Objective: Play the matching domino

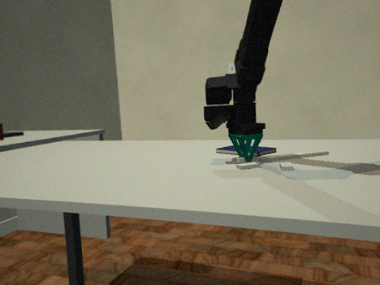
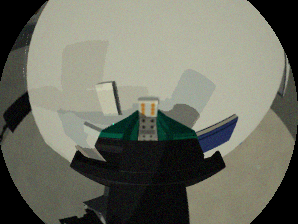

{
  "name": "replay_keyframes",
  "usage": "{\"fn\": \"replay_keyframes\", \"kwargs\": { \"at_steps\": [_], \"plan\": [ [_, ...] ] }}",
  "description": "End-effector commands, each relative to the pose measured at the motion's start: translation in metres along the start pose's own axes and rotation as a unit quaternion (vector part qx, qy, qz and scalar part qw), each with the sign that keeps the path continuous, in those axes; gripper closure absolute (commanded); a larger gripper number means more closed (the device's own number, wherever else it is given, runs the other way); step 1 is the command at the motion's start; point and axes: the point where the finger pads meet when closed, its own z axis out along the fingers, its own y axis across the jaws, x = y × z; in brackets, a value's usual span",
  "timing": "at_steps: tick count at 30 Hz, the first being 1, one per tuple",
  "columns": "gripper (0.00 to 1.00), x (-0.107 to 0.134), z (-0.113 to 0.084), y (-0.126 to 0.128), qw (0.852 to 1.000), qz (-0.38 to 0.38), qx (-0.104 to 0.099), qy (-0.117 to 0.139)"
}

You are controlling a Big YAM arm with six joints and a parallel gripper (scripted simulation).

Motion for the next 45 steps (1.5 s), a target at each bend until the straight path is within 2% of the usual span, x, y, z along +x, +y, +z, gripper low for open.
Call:
{"fn": "replay_keyframes", "kwargs": {
  "at_steps": [1,8,9,18,25,26,35,42,43,45],
  "plan": [
    [0.79,0.008,0.014,0.006,1.000,-0.008,-0.009,0.008],
    [0.79,0.008,0.014,0.006,1.000,-0.008,-0.009,0.008],
    [0.79,0.001,0.000,-0.001,1.000,-0.002,0.001,-0.001],
    [0.79,0.028,0.020,0.007,1.000,-0.009,-0.009,0.007],
    [0.79,0.028,0.020,0.007,1.000,-0.009,-0.009,0.007],
    [0.06,0.020,0.005,0.000,1.000,-0.002,0.001,0.000],
    [0.06,0.033,0.021,0.007,1.000,-0.008,-0.008,0.008],
    [0.06,0.033,0.021,0.007,1.000,-0.008,-0.008,0.008],
    [0.06,0.020,0.004,-0.003,1.000,-0.005,0.007,-0.004],
    [0.06,0.023,0.008,-0.001,1.000,-0.005,0.003,0.000]
  ]
}}
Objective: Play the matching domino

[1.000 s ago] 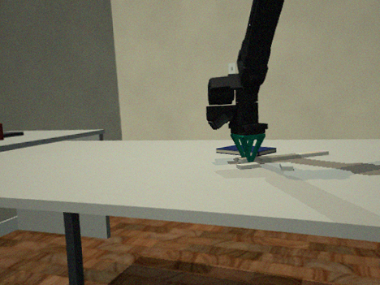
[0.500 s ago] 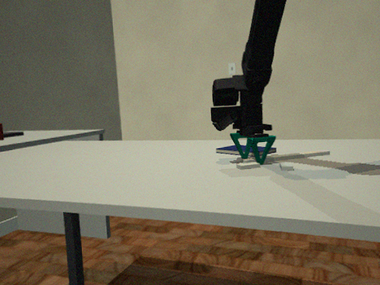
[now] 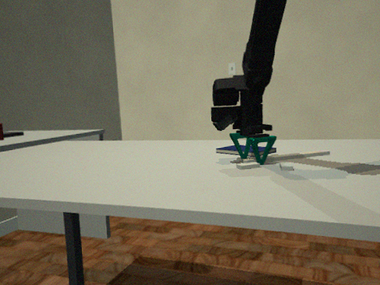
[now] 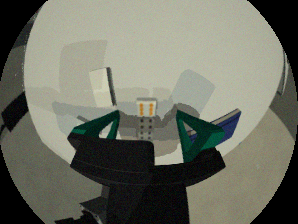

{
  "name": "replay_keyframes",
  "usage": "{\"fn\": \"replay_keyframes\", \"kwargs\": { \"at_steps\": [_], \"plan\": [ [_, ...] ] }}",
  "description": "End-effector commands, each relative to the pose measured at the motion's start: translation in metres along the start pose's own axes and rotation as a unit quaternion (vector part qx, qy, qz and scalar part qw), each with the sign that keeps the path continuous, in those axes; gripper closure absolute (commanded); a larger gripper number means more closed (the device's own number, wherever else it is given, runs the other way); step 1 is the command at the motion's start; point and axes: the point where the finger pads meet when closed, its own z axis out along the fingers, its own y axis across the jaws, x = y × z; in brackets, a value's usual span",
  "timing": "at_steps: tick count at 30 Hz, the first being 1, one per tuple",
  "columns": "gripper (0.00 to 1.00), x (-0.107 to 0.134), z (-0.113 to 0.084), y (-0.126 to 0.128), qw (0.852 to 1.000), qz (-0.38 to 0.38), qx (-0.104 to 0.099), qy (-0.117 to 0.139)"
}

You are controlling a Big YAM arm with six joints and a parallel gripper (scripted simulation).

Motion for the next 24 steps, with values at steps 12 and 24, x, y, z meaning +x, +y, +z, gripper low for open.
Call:
{"fn": "replay_keyframes", "kwargs": {
  "at_steps": [12,24],
  "plan": [
    [0.06,0.014,0.017,0.012,1.000,0.000,-0.019,0.014],
    [0.06,0.015,0.017,0.014,1.000,0.003,-0.023,0.016]
  ]
}}
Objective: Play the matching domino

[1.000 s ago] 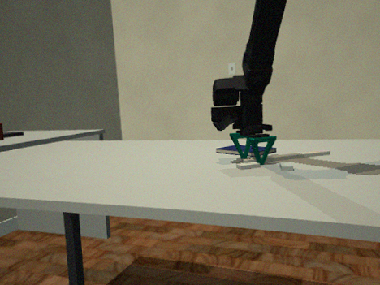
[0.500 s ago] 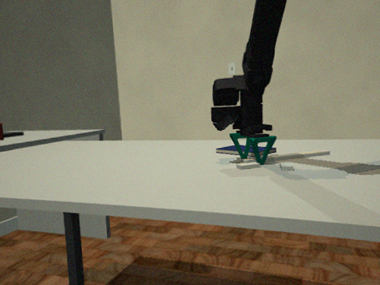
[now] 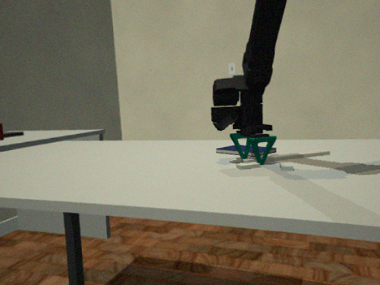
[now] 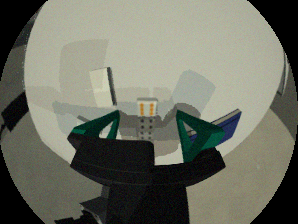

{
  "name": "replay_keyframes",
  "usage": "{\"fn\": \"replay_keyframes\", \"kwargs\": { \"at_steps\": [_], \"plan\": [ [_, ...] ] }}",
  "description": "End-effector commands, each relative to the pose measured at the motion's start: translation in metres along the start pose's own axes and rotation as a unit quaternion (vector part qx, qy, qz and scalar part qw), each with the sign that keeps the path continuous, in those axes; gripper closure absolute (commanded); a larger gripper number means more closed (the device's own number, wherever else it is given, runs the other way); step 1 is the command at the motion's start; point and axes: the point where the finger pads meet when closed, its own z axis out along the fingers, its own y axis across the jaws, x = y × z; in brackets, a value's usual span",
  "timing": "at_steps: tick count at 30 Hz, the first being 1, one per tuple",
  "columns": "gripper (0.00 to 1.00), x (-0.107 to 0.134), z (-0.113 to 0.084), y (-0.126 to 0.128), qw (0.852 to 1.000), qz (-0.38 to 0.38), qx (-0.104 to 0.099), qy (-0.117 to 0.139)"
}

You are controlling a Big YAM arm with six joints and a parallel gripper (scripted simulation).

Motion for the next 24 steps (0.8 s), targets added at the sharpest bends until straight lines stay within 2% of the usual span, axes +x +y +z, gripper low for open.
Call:
{"fn": "replay_keyframes", "kwargs": {
  "at_steps": [1,7,8,17,24],
  "plan": [
    [0.06,0.015,0.017,0.013,1.000,0.003,-0.020,0.017],
    [0.06,0.015,0.017,0.013,1.000,0.003,-0.020,0.017],
    [0.06,0.000,0.000,0.000,1.000,0.000,-0.001,0.000],
    [0.06,0.015,0.017,0.015,1.000,0.005,-0.023,0.020],
    [0.06,0.015,0.017,0.015,1.000,0.005,-0.023,0.020]
  ]
}}
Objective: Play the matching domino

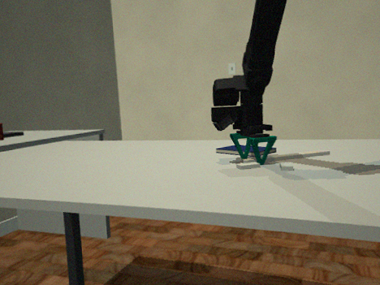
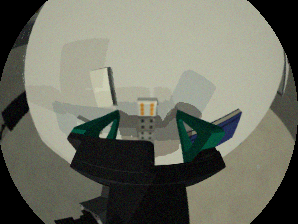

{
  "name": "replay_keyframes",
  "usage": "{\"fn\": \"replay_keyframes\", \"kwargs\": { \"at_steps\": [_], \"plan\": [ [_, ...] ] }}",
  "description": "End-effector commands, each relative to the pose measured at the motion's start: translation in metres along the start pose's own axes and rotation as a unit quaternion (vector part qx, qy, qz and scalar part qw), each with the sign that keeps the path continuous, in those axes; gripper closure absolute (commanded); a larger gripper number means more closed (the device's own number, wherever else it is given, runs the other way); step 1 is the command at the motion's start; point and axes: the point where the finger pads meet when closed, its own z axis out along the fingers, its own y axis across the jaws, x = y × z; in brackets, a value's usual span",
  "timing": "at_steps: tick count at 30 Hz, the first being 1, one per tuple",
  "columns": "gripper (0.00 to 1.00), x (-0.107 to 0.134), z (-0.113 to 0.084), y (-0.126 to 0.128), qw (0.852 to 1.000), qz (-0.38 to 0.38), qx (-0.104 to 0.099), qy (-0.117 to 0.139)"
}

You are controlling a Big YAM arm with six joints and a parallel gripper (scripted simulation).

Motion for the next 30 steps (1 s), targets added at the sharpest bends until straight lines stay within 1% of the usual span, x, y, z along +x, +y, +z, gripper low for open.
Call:
{"fn": "replay_keyframes", "kwargs": {
  "at_steps": [1,10,17,18,27,30],
  "plan": [
    [0.06,0.000,0.000,0.000,1.000,0.000,-0.001,0.000],
    [0.06,0.016,0.017,0.015,0.999,0.008,-0.023,0.023],
    [0.06,0.016,0.017,0.015,0.999,0.008,-0.023,0.023],
    [0.06,0.002,-0.002,0.002,1.000,0.003,-0.003,0.003],
    [0.06,0.016,-0.003,0.015,0.999,0.007,-0.023,0.022],
    [0.06,0.016,-0.003,0.015,0.999,0.007,-0.023,0.022]
  ]
}}
